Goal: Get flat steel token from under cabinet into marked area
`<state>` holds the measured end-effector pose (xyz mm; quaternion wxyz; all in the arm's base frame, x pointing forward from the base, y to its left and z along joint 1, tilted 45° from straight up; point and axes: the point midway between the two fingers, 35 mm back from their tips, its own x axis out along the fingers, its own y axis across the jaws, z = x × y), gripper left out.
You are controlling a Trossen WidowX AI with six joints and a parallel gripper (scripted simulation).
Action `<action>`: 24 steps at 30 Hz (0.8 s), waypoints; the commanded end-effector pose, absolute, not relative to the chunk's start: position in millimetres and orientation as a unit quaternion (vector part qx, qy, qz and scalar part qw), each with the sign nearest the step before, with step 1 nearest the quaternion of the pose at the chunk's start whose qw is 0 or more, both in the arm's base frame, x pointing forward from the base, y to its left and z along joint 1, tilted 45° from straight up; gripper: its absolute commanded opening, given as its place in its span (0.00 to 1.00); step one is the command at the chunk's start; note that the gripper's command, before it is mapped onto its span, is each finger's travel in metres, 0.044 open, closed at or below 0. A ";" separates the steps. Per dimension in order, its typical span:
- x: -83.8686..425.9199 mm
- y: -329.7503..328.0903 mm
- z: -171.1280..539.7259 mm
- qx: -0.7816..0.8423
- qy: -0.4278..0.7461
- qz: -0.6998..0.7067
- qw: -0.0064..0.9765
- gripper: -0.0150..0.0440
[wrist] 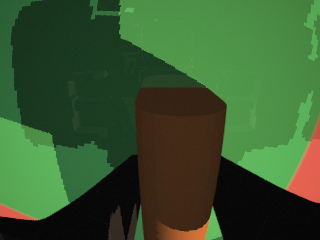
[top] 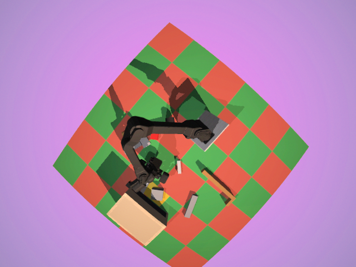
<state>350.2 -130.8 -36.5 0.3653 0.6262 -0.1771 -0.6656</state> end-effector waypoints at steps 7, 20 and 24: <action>336.6 -134.3 -35.6 0.624 -0.174 -0.668 0.366 0.25; 323.2 -138.6 -32.4 0.624 -0.174 -0.669 0.366 0.25; 319.0 -140.0 -31.3 0.623 -0.174 -0.669 0.366 0.25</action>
